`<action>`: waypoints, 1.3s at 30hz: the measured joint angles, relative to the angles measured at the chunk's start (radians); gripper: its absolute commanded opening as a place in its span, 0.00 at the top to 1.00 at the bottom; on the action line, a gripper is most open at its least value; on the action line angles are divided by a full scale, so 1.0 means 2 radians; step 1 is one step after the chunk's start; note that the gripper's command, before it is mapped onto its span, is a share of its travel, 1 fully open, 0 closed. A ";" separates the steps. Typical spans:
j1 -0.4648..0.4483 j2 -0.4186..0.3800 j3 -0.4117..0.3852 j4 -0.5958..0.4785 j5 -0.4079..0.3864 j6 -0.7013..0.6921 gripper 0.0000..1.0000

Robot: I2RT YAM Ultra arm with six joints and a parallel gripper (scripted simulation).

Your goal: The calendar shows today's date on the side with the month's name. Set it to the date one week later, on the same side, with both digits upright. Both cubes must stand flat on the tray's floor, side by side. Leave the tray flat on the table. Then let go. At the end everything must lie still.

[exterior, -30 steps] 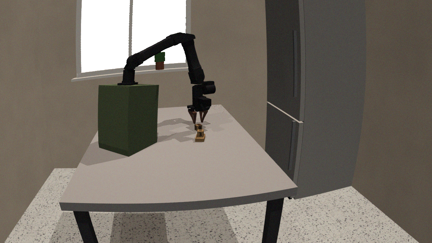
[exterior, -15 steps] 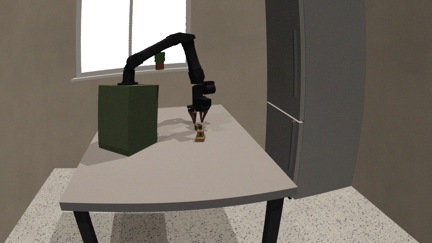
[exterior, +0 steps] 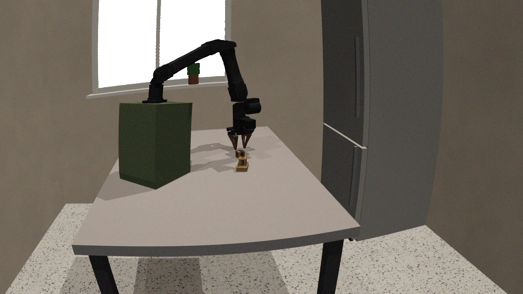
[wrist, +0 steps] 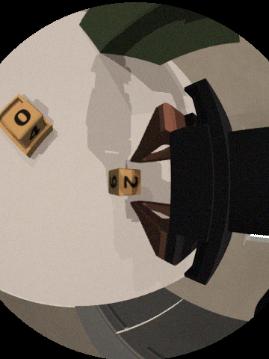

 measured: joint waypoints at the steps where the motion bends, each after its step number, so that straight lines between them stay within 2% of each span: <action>1: 0.000 0.000 0.000 0.000 0.000 0.000 0.53; 12: 0.000 -0.005 -0.006 -0.002 0.000 0.000 0.53; 22: -0.003 -0.057 -0.027 -0.023 0.000 -0.003 0.53; 33: -0.003 -0.074 -0.033 -0.037 0.001 -0.002 0.53; 39: 0.018 -0.070 -0.028 -0.044 0.035 0.014 0.53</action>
